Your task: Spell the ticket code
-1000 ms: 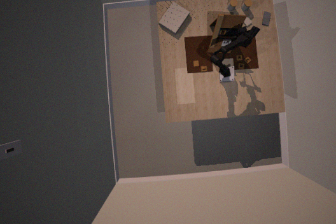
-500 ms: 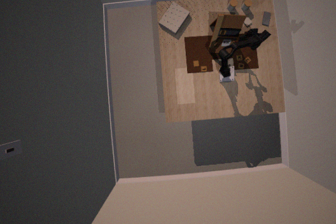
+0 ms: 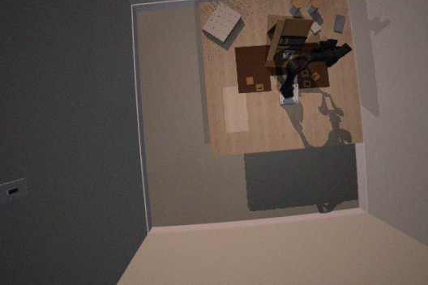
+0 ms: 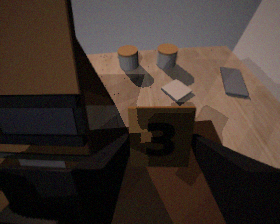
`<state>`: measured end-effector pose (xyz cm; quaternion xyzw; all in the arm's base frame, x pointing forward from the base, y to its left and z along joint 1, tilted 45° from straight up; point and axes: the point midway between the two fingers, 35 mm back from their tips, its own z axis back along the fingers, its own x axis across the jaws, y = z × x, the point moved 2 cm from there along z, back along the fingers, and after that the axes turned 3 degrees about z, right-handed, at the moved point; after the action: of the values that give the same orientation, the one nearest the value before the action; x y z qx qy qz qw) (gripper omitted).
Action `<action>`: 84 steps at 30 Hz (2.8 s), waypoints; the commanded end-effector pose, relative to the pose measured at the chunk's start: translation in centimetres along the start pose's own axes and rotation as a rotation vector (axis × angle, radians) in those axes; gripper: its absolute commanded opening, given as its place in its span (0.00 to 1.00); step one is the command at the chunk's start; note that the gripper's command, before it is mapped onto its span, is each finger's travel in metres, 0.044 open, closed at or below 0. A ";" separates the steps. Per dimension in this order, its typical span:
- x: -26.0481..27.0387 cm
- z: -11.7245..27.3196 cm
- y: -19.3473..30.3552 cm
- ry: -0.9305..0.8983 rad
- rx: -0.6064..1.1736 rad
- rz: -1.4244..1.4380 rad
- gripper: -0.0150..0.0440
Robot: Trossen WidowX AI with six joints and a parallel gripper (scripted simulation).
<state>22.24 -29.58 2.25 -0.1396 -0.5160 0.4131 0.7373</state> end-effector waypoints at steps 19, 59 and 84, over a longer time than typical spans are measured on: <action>0.3 -4.5 0.1 -0.014 0.000 -0.011 0.25; 2.1 -4.5 0.2 -0.015 0.000 -0.012 0.25; 3.3 -4.5 0.2 -0.015 0.001 -0.012 0.25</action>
<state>26.58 -26.28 2.44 -0.1369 -0.5231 0.4127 0.7330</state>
